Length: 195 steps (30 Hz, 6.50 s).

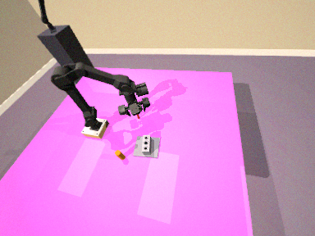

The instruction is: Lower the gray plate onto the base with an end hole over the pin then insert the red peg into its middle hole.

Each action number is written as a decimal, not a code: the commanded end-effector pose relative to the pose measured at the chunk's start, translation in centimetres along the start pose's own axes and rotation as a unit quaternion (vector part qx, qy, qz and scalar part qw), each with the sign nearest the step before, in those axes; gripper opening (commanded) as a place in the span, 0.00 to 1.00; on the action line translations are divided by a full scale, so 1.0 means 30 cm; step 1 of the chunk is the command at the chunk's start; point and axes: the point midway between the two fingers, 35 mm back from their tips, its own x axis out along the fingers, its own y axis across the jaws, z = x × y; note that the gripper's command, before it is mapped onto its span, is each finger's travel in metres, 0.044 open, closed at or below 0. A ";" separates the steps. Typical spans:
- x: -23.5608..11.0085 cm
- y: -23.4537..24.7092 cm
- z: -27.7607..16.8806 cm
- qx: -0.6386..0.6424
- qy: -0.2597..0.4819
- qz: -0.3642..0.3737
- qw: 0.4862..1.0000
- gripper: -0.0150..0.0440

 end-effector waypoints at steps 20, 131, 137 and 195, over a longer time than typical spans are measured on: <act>0.015 -0.009 0.002 0.003 -0.002 -0.004 1.000 0.25; -0.247 0.047 0.619 0.002 -0.012 -0.006 1.000 0.25; -0.248 0.030 0.679 0.002 -0.012 -0.005 1.000 0.25; -0.246 0.016 0.720 0.005 -0.015 -0.005 1.000 0.25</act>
